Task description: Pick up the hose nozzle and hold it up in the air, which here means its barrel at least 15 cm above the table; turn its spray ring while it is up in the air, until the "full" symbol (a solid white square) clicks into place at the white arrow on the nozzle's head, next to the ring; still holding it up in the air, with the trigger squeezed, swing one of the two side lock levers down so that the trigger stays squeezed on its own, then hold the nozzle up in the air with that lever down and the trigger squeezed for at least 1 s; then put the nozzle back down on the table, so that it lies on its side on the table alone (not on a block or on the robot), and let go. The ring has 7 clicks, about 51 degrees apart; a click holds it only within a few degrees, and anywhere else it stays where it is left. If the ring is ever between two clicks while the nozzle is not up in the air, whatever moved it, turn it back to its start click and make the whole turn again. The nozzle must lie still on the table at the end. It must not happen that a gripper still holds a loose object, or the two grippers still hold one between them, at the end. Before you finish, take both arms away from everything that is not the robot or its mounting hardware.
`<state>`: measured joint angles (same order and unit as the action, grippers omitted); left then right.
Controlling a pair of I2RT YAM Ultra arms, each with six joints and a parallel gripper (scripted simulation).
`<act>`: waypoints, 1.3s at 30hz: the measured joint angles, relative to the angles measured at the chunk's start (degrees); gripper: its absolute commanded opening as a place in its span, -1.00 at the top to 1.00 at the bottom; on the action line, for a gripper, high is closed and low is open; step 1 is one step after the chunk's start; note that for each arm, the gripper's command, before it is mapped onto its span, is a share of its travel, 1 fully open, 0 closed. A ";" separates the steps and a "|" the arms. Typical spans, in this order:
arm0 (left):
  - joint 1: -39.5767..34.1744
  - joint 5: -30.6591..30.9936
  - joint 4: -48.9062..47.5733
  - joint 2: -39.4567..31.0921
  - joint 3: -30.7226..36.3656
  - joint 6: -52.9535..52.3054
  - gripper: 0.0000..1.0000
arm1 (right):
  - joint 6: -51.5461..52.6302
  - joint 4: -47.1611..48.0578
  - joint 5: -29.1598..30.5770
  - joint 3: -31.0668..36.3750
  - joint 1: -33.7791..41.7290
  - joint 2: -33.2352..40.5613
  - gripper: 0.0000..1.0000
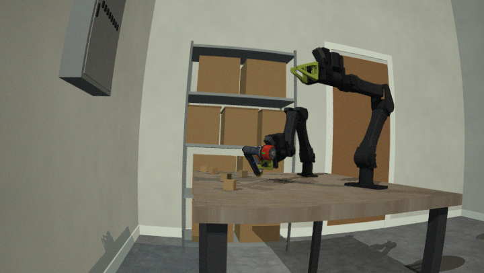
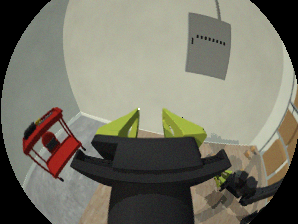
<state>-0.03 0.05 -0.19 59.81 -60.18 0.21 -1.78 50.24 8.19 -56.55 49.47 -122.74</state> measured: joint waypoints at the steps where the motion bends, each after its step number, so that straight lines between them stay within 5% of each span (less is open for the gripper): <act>1: 0.00 0.00 0.00 0.00 0.00 0.00 0.26 | 0.46 1.20 0.52 0.37 0.13 -0.02 0.29; 11: 0.00 0.00 0.00 0.00 0.00 0.00 0.26 | 2.21 18.10 3.87 1.22 1.62 -3.69 0.29; 21: 0.00 0.00 0.00 0.00 0.00 0.00 0.26 | 1.70 22.40 3.89 1.22 1.42 -4.55 0.29; 22: 0.00 0.00 0.00 0.00 0.00 0.00 -0.74 | 1.70 22.69 3.85 1.22 1.42 -4.42 0.29; 39: 0.00 0.00 0.00 0.00 0.00 0.00 -0.74 | 1.70 23.04 3.58 1.25 1.29 -3.32 0.29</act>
<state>-0.03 0.05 -0.19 59.81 -60.18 0.21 -0.08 73.28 11.77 -55.31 50.76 -126.06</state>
